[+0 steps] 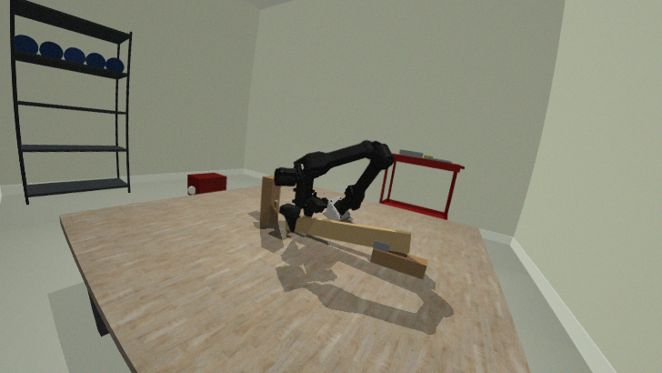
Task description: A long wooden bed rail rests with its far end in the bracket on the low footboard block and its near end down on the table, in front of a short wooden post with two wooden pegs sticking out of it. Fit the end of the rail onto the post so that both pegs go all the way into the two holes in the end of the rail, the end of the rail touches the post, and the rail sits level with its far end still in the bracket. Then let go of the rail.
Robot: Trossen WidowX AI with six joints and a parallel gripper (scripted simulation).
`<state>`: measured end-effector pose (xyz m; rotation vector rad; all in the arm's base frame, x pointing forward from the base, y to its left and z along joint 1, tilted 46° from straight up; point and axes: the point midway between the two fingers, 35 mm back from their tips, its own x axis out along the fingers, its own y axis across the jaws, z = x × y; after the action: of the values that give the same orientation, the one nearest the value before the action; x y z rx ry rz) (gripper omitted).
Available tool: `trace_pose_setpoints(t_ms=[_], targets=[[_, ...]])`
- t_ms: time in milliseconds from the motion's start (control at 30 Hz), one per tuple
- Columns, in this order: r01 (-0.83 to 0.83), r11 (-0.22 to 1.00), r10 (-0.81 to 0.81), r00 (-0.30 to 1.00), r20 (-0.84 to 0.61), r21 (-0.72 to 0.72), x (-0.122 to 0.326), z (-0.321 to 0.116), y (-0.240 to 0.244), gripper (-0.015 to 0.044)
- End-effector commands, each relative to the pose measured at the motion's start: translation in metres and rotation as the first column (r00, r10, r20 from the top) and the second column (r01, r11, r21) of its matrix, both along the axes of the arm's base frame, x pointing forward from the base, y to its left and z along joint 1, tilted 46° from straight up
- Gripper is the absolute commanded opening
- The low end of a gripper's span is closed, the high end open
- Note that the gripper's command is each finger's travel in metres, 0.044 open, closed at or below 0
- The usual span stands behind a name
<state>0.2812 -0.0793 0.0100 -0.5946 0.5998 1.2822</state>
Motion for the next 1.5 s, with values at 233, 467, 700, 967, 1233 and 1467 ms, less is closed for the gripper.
trace_pose_setpoints(t_ms=[233, 467, 700, 967, 1233, 1467], targets=[[0.005, 1.0, -0.005, 1.0, -0.001, 0.004, 0.0, -0.0013, 0.0013, 0.0204], [0.005, 1.0, -0.005, 1.0, -0.001, 0.004, 0.0, -0.0013, 0.0013, 0.0059], [0.005, 1.0, -0.005, 1.0, -0.001, 0.004, 0.0, -0.0013, 0.0013, 0.0], [0.005, 1.0, -0.005, 1.0, -0.001, 0.004, 0.0, -0.0013, 0.0013, 0.0], [0.005, 1.0, -0.005, 1.0, -0.002, 0.004, -0.0006, 0.0006, -0.001, 0.0], [0.005, 1.0, -0.005, 1.0, -0.002, 0.004, -0.0008, 0.0031, -0.0035, 0.0]])
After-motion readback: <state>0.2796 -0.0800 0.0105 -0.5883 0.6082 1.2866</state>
